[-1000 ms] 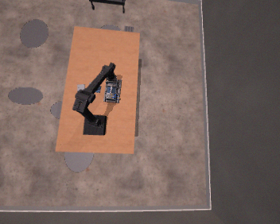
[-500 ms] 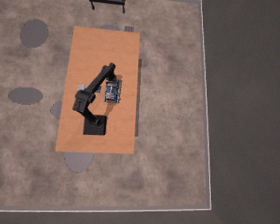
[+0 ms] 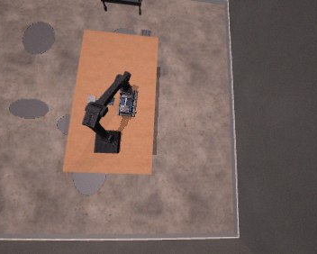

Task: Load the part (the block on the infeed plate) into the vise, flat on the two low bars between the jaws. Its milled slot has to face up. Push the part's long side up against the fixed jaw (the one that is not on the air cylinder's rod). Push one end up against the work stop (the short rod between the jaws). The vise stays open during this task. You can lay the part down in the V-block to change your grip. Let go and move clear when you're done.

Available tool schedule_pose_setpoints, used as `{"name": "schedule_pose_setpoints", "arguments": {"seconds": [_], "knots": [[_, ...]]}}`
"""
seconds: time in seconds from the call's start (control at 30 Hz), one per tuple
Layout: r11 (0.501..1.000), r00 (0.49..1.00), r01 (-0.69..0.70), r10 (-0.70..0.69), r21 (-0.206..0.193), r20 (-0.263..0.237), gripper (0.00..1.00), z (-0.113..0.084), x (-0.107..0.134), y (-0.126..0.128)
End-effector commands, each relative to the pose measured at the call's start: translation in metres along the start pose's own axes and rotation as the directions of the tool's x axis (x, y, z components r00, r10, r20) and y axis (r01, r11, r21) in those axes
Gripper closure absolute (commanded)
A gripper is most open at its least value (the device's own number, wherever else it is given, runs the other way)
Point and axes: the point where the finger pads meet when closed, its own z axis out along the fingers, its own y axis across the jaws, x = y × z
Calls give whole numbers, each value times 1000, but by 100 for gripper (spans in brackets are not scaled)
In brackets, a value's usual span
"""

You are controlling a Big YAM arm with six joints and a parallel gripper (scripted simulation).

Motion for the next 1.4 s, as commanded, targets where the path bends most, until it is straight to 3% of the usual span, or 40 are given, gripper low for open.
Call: {"name": "schedule_pose_setpoints", "arguments": {"seconds": [0.0,0.03,1.37], "knots": [[1000,1000,-5,5,10,28,100,-9,-6,-11],[1000,999,-6,5,14,47,100,-16,-14,-12],[1000,999,-4,4,11,35,100,-10,-6,-11]]}}
